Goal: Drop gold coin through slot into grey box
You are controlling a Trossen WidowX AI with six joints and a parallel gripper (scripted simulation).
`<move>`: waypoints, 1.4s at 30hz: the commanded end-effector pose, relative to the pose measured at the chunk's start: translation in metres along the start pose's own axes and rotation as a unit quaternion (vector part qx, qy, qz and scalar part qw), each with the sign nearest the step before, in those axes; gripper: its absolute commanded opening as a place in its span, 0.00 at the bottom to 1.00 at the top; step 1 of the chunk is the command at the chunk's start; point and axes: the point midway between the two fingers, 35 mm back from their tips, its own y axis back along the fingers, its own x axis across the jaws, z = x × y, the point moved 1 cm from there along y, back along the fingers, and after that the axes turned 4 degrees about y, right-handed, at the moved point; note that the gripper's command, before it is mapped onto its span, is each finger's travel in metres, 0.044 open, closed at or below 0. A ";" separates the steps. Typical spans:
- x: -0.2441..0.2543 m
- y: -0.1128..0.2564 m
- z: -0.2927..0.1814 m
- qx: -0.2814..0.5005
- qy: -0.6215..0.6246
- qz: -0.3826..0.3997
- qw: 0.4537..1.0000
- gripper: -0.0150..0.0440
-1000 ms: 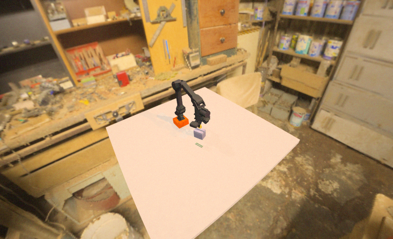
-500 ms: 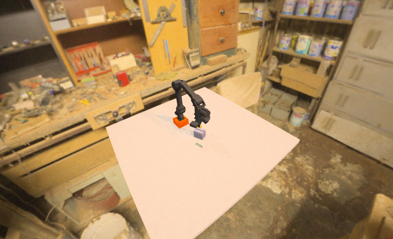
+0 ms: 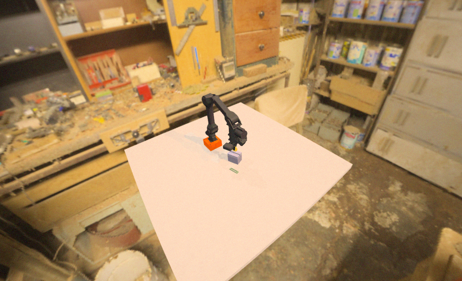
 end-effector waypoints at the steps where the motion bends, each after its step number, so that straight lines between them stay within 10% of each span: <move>1: 0.000 -0.002 0.000 0.000 -0.002 0.000 1.000 0.25; 23: 0.000 -0.015 0.000 0.000 -0.002 0.000 1.000 0.25; 29: 0.000 -0.013 0.000 0.000 -0.001 0.000 1.000 0.52; 38: 0.000 -0.013 0.000 0.000 -0.001 0.000 1.000 0.53; 42: 0.000 -0.002 0.000 0.000 -0.001 0.000 1.000 0.70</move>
